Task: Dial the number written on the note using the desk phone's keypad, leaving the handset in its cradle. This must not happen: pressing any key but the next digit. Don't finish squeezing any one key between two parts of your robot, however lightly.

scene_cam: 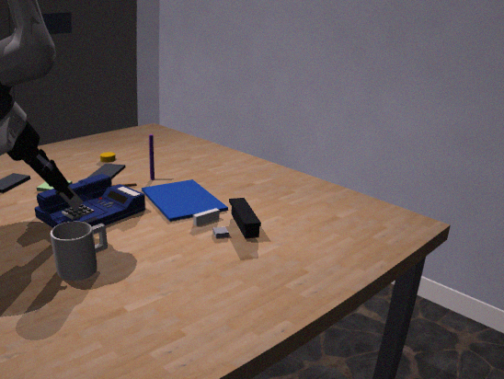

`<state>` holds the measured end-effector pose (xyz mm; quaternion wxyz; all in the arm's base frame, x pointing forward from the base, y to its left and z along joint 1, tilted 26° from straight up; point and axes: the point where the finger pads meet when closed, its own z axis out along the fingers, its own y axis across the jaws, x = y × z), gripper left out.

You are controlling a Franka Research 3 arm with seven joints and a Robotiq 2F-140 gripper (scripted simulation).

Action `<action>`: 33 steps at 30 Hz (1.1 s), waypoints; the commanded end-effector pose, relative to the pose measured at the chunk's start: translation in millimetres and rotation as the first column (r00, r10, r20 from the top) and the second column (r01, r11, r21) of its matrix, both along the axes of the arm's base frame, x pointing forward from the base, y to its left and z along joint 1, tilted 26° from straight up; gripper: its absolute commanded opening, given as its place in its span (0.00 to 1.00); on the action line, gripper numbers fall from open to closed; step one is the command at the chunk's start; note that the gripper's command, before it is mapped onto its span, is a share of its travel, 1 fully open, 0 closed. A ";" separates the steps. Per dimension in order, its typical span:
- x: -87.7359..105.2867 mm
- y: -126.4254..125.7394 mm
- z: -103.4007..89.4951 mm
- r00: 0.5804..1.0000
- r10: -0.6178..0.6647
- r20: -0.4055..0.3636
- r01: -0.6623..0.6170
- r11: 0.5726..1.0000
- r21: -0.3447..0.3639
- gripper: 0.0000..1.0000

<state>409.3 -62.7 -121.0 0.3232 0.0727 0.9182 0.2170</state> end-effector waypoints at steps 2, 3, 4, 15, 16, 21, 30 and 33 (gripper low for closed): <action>1.1 -0.7 -0.9 1.000 0.002 0.004 -0.002 1.000 -0.005 0.00; 1.1 -0.7 -0.9 1.000 0.002 0.004 -0.002 1.000 -0.005 0.00; 1.1 -0.7 -1.0 1.000 0.002 0.004 -0.002 1.000 -0.005 0.00; 1.2 -0.1 -2.0 1.000 0.002 0.004 -0.002 1.000 -0.005 0.00; 1.2 0.0 -2.2 1.000 0.002 0.004 -0.002 1.000 -0.005 0.00; 1.2 0.2 -2.7 1.000 0.002 0.004 -0.002 1.000 -0.005 0.00; 1.3 0.6 -3.6 1.000 0.002 0.004 -0.002 1.000 -0.005 0.00; 1.3 0.7 -3.8 1.000 0.002 0.004 -0.002 1.000 -0.005 0.00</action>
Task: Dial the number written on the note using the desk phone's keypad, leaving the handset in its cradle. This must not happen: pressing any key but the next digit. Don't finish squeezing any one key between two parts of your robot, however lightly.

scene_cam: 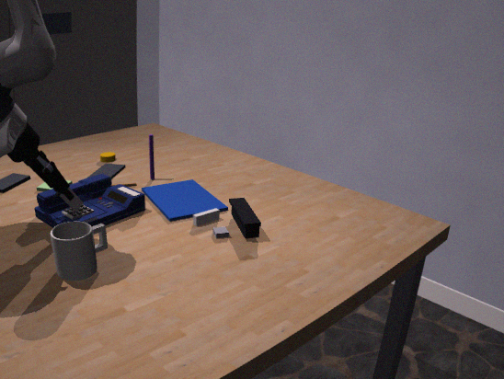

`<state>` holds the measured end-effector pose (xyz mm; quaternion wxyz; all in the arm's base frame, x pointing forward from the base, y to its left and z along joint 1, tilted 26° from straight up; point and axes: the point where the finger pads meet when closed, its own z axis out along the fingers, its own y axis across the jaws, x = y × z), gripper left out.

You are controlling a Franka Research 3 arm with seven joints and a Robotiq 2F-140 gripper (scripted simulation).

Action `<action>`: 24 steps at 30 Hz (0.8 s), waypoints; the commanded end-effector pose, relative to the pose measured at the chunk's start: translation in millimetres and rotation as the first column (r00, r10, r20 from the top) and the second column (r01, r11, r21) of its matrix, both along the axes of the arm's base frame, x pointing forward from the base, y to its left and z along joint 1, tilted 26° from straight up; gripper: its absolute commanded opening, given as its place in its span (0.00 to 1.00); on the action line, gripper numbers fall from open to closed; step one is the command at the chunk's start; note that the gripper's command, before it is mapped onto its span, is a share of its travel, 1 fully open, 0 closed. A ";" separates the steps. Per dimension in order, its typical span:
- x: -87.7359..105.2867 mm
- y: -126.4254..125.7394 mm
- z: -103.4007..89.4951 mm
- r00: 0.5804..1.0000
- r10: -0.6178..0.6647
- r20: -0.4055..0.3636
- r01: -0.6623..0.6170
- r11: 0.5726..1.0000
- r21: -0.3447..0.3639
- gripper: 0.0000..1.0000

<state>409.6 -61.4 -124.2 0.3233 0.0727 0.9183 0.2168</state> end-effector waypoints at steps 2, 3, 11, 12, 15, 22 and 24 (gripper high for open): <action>1.0 -0.5 -0.9 1.000 0.002 0.004 -0.002 1.000 -0.005 0.00; 1.0 -0.4 -1.0 1.000 0.002 0.004 -0.002 1.000 -0.005 0.00; 1.0 -0.8 -0.3 1.000 0.002 0.004 -0.002 1.000 -0.005 0.00; 0.9 -1.3 0.7 1.000 0.002 0.004 -0.002 1.000 -0.005 0.00; 0.6 -3.5 5.2 1.000 0.002 0.004 -0.002 1.000 -0.005 0.00; 0.3 -5.2 8.7 1.000 0.002 0.004 -0.002 1.000 -0.005 0.00; 0.3 -5.2 8.7 1.000 0.002 0.004 -0.002 1.000 -0.005 0.00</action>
